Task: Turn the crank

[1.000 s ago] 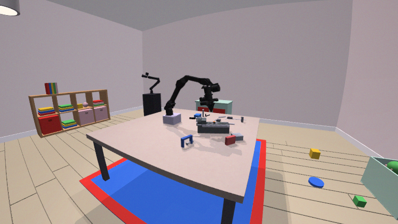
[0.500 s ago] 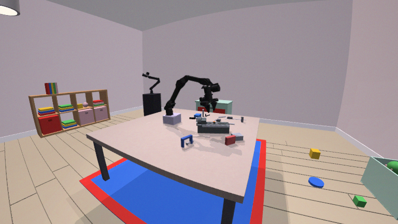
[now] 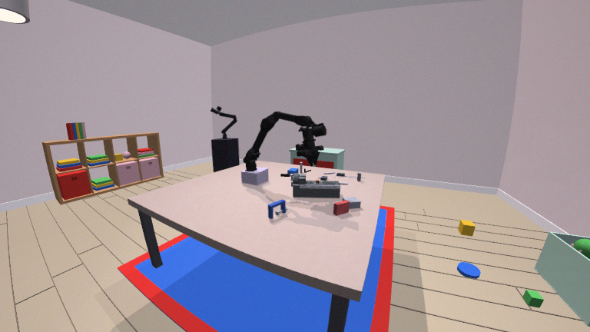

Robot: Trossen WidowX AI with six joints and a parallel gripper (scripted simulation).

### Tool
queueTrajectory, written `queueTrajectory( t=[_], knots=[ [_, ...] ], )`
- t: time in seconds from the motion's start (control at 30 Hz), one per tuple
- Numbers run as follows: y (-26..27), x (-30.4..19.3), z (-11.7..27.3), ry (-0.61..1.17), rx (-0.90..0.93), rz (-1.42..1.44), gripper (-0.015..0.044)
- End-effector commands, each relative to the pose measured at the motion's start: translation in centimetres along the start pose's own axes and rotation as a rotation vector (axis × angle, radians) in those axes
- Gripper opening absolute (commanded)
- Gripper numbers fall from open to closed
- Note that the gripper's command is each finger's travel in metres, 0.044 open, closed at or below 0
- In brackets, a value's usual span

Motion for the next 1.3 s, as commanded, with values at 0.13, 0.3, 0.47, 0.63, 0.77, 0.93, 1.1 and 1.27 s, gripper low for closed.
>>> queueTrajectory(
  t=[0.13,0.3,0.47,0.63,0.77,0.93,1.1,1.27],
  knots=[
    [0.0,0.0,-0.01,0.0,0.0,0.0,0.0],
    [0.0,0.0,-0.01,0.0,0.0,0.0,0.0],
    [0.01,0.0,0.0,0.0,0.001,0.0,0.0],
    [0.01,0.0,0.0,0.0,0.001,0.0,0.0],
    [0.01,0.0,0.0,0.0,0.001,0.0,0.0079],
    [0.01,0.0,0.0,0.0,0.001,0.0,0.021],
    [0.01,0.0,0.0,0.0,0.001,0.0,0.0341],
    [0.01,0.0,0.0,0.0,0.001,0.0,0.044]
  ],
)
Point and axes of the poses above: the point midway between the two fingers, 35 mm back from their tips, its own z axis back along the fingers, its own y axis across the jaws, x = y × z, the point moved 8 cm from there along z, back along the fingers, and after that the axes turned 11 degrees about -z, right-handed, at the moved point
